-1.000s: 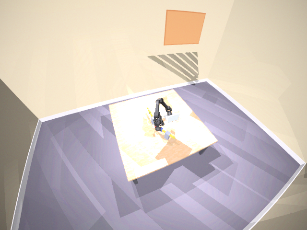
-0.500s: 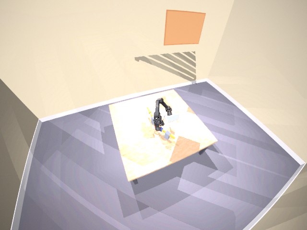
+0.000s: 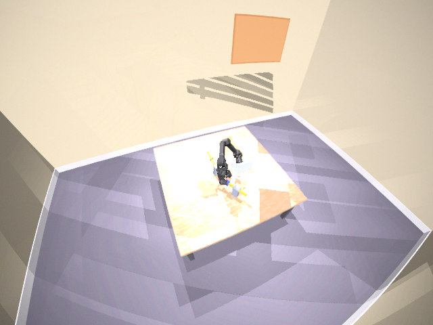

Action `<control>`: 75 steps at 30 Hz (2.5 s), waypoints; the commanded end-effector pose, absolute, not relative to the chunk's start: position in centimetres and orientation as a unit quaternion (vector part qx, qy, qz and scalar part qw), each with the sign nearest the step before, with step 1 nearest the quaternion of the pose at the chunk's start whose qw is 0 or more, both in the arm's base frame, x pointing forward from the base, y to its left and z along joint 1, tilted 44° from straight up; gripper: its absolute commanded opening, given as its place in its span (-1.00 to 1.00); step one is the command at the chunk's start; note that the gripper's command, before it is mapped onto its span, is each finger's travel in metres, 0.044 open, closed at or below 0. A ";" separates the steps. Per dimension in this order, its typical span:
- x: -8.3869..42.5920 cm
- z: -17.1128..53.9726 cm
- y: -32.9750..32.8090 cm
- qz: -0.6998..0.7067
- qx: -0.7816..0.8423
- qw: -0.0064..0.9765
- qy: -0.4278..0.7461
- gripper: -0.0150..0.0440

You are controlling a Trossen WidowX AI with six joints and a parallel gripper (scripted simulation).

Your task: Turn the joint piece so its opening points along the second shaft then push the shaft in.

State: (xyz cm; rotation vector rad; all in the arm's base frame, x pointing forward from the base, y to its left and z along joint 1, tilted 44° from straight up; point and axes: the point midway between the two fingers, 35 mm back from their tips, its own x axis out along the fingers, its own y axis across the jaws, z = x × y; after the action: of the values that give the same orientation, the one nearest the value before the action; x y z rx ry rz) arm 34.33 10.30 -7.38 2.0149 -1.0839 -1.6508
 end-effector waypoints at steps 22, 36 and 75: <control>34.4 -7.4 10.3 -0.577 0.706 0.161 -0.378 0.12; 34.4 -7.4 10.3 -0.577 0.706 0.161 -0.378 0.12; 34.2 -7.1 9.2 -0.569 0.674 0.061 -0.466 -0.49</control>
State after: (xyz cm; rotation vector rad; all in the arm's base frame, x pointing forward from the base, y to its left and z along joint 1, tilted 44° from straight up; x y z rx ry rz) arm 34.21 9.43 -7.10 2.0381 -1.3499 -1.7031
